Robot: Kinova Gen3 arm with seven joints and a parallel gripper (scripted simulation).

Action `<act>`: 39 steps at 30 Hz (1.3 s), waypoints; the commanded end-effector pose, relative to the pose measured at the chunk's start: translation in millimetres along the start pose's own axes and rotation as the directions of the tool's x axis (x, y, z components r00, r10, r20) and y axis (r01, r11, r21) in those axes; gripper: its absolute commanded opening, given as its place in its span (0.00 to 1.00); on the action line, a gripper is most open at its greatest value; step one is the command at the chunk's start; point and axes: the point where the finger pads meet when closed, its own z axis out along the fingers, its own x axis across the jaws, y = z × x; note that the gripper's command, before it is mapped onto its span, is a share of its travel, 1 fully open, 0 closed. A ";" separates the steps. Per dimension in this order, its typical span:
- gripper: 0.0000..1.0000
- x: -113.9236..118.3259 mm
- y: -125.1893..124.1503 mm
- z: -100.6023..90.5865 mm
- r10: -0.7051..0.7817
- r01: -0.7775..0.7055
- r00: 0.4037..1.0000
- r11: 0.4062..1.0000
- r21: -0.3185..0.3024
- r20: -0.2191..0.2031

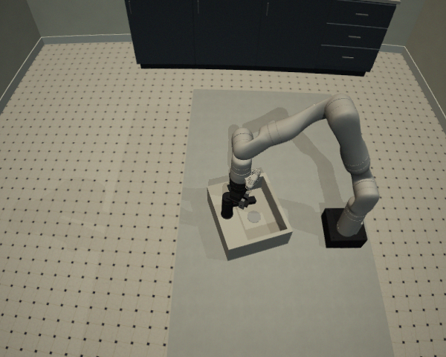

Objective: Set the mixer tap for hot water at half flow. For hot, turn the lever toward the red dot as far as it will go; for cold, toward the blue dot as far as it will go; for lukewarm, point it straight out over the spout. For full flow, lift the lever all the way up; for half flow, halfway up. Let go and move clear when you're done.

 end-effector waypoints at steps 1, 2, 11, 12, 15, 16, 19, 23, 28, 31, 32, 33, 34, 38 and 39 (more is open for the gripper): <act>0.00 4.4 3.4 0.0 -0.004 0.004 1.000 1.000 -0.007 -0.006; 0.00 4.4 3.4 0.0 -0.004 0.004 1.000 1.000 -0.007 -0.006; 1.00 3.9 2.5 0.1 -0.004 0.004 1.000 1.000 -0.006 -0.005; 1.00 3.9 2.5 0.0 -0.004 0.004 1.000 1.000 -0.006 -0.005; 1.00 3.9 2.5 0.0 -0.004 0.004 1.000 1.000 -0.006 -0.005; 1.00 3.9 2.5 0.0 -0.004 0.004 1.000 1.000 -0.006 -0.005; 1.00 3.9 2.5 0.0 -0.004 0.004 1.000 1.000 -0.006 -0.005; 1.00 3.9 2.5 0.0 -0.004 0.004 1.000 1.000 -0.006 -0.005; 1.00 3.9 2.5 0.0 -0.004 0.004 1.000 1.000 -0.006 -0.005; 1.00 3.9 2.5 0.0 -0.004 0.004 1.000 1.000 -0.006 -0.005; 1.00 3.9 2.5 0.0 -0.004 0.004 1.000 1.000 -0.006 -0.005; 1.00 3.9 2.5 0.0 -0.004 0.004 1.000 1.000 -0.006 -0.005; 1.00 3.9 2.5 0.0 -0.004 0.004 1.000 1.000 -0.006 -0.005; 1.00 3.9 2.5 0.0 -0.004 0.004 1.000 1.000 -0.006 -0.005; 1.00 3.9 2.5 0.0 -0.004 0.004 1.000 1.000 -0.006 -0.005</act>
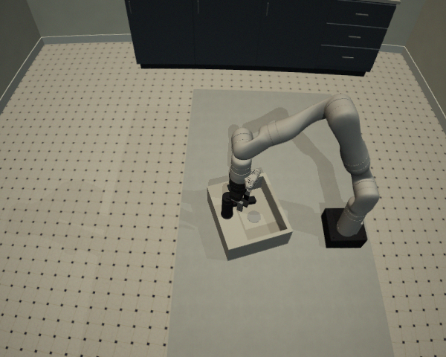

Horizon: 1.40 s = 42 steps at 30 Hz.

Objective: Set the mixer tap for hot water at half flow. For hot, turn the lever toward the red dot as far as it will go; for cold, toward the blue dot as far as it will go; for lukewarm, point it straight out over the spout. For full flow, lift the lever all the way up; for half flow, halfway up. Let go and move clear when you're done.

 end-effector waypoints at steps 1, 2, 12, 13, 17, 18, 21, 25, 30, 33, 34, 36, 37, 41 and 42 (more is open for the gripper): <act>1.00 3.3 1.7 -0.2 -0.004 0.004 1.000 1.000 -0.005 -0.005; 1.00 3.3 1.7 -0.2 -0.004 0.004 1.000 1.000 -0.005 -0.005; 1.00 3.3 1.7 -0.2 -0.004 0.004 1.000 1.000 -0.005 -0.005; 1.00 3.3 1.7 -0.2 -0.004 0.004 1.000 1.000 -0.005 -0.005; 1.00 3.3 1.7 -0.2 -0.004 0.004 1.000 1.000 -0.005 -0.005; 1.00 3.3 1.7 -0.2 -0.004 0.004 1.000 1.000 -0.005 -0.005; 1.00 3.3 1.7 -0.2 -0.004 0.004 1.000 1.000 -0.005 -0.005; 1.00 3.3 1.7 -0.2 -0.004 0.004 1.000 1.000 -0.005 -0.005; 1.00 3.3 1.7 -0.2 -0.004 0.004 1.000 1.000 -0.005 -0.005; 1.00 3.3 1.7 -0.2 -0.004 0.004 1.000 1.000 -0.005 -0.005; 1.00 3.3 1.7 -0.2 -0.004 0.004 1.000 1.000 -0.005 -0.005; 1.00 3.3 1.7 -0.2 -0.004 0.004 1.000 1.000 -0.005 -0.005; 1.00 3.3 1.7 -0.3 -0.004 0.004 1.000 1.000 -0.005 -0.004; 1.00 2.4 0.4 -2.9 -0.004 0.004 1.000 1.000 -0.001 -0.002; 1.00 2.1 -0.2 -4.0 -0.004 0.004 1.000 1.000 0.000 -0.001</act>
